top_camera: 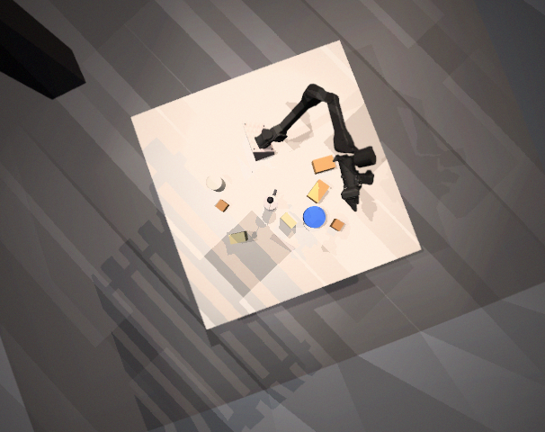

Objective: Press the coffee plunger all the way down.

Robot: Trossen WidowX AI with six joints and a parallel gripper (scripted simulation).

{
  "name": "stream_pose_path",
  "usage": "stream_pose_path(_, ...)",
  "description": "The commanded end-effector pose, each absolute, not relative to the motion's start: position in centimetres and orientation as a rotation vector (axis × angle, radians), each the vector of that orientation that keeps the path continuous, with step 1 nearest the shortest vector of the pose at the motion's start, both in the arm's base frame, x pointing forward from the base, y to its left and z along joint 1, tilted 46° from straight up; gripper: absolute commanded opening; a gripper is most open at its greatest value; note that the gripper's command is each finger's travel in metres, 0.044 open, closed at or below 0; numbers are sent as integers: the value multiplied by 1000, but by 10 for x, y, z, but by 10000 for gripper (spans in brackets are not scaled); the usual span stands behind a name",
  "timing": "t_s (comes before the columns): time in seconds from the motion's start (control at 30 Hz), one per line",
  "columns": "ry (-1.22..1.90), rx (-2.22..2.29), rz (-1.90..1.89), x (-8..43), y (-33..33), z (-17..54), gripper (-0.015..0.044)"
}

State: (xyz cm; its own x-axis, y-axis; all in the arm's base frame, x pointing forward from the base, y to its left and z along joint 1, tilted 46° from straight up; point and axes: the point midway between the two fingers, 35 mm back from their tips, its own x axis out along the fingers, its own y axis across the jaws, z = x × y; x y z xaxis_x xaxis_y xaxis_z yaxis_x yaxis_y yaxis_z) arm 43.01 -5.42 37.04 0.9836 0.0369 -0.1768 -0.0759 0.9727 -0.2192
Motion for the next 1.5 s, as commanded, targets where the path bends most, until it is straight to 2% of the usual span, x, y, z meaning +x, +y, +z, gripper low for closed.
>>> stream_pose_path(0.0, 323, -149, 42, 419, -104, 317, 440)
stream_pose_path(0.17, 466, 11, 10, 387, -160, 260, 440)
stream_pose_path(0.37, 579, 296, -27, 326, -211, 198, 440)
stream_pose_path(0.67, 507, 835, -93, 226, -245, 143, 440)
stream_pose_path(1.03, 501, 846, -93, 232, -205, 101, 440)
stream_pose_path(1.47, 503, 845, -92, 242, -203, 95, 440)
